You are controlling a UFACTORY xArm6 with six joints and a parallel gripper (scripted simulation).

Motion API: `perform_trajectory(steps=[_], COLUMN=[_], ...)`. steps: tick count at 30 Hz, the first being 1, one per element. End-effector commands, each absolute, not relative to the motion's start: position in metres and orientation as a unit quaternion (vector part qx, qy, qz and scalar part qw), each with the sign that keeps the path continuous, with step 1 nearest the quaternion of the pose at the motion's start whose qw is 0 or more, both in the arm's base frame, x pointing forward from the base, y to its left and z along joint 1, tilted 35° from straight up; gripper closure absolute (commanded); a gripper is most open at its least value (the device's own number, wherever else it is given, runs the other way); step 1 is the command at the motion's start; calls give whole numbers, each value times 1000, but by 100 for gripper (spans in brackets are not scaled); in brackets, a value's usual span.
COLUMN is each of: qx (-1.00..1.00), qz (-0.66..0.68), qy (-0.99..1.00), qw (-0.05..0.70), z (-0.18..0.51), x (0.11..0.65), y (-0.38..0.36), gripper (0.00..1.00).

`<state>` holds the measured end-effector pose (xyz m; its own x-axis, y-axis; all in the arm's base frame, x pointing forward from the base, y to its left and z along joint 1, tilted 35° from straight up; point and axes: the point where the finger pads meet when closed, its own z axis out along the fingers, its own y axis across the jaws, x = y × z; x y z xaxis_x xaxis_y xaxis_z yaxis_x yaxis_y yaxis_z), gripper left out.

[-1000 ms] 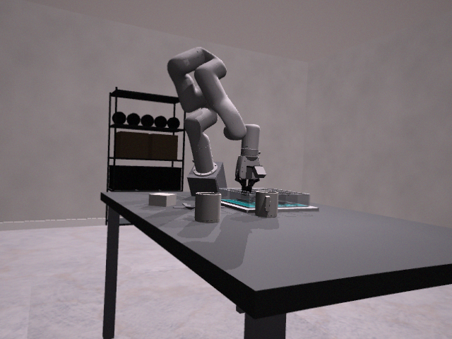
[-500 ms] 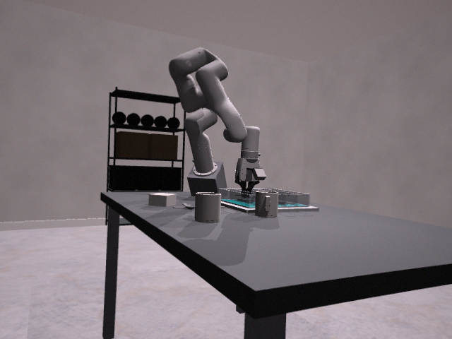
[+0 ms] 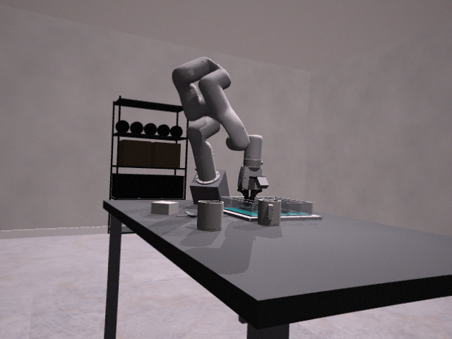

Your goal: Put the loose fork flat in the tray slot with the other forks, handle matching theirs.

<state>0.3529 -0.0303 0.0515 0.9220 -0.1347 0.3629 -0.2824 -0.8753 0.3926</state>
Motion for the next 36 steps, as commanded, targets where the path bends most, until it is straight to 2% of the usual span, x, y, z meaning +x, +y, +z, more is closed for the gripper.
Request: perform_trajectory(steps=[1,7,8,36], qx=[954,954,954,954], qz=[166,166,166,166], qy=[-109,-109,-109,-109], qw=[224,224,224,224], z=[52,52,52,52], x=[354,354,354,354], y=[-30,-30,-30,-30], gripper=[95,95,76,76])
